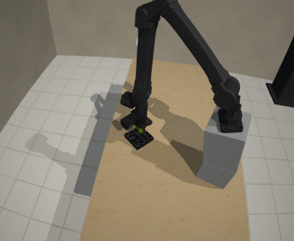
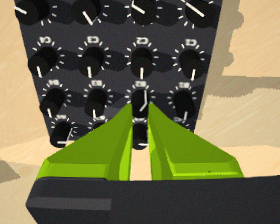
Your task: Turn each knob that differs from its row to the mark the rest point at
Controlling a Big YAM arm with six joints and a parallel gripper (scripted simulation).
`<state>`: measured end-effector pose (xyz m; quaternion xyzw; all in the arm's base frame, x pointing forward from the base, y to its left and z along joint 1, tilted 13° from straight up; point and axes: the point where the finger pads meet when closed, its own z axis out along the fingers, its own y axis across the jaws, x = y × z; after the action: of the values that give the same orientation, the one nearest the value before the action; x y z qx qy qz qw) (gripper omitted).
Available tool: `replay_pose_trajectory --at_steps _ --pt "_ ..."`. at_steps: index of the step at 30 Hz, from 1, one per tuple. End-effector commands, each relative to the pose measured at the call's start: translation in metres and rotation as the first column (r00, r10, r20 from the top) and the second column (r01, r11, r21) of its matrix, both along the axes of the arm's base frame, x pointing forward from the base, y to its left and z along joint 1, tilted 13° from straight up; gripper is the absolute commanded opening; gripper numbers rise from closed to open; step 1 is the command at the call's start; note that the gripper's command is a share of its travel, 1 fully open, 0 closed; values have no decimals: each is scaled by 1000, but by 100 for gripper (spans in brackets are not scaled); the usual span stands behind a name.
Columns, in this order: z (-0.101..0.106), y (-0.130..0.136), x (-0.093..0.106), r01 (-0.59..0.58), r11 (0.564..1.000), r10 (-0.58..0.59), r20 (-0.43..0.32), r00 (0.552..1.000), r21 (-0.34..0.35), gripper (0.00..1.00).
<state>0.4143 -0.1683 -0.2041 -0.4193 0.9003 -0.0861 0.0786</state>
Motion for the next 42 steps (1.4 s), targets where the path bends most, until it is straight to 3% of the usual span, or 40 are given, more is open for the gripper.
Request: replay_pose_trajectory --at_steps 1,13,29,36,42 --pt "-6 5 1 8 1000 -8 -2 1000 9 8" --pt "-6 5 1 76 997 -76 3 997 24 8" --pt "-5 4 1 280 957 -282 13 959 70 8" --pt "-5 3 2 420 902 -423 16 906 103 8" --pt "-5 2 3 545 827 -552 14 834 136 8"
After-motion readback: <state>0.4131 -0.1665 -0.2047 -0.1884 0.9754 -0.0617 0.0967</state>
